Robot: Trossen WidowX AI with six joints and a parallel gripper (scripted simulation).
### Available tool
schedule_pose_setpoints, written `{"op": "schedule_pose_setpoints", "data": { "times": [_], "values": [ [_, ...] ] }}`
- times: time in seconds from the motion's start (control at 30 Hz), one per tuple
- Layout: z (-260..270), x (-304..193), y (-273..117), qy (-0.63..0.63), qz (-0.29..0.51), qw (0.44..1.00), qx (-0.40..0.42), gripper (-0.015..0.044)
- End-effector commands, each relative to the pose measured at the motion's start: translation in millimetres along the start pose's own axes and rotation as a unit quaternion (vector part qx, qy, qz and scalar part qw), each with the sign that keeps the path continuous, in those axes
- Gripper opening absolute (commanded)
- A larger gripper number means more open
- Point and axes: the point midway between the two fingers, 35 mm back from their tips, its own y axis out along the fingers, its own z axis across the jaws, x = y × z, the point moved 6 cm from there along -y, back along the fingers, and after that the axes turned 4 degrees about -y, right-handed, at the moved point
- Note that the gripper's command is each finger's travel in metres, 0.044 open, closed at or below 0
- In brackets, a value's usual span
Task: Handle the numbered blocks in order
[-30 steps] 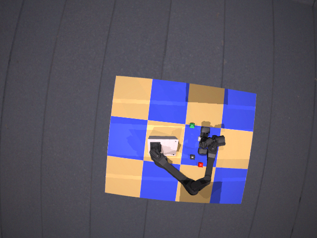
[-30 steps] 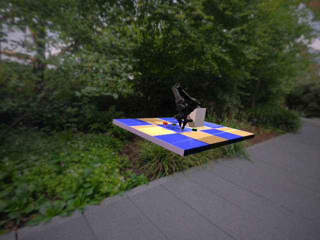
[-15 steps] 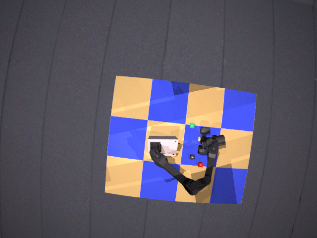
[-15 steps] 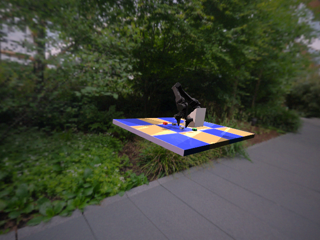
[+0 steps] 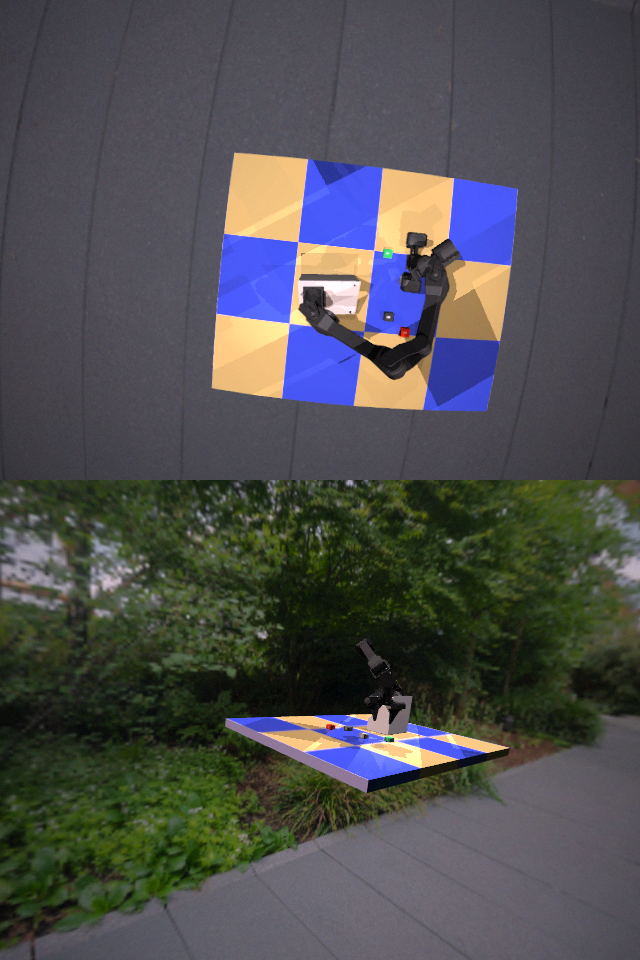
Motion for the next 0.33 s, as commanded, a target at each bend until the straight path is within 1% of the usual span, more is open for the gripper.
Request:
{"op": "schedule_pose_setpoints", "data": {
  "times": [0.0, 0.1, 0.3],
  "values": [
    [54.9, -33.8, -27.5, -0.003, 0.004, 1.0, -0.004, 0.04],
    [78.3, -54.2, -39.2, -0.001, 0.005, 1.0, -0.012, 0.04],
    [79.3, -55.2, -39.8, 0.0, 0.004, 1.0, -0.013, 0.04]
  ]
}}
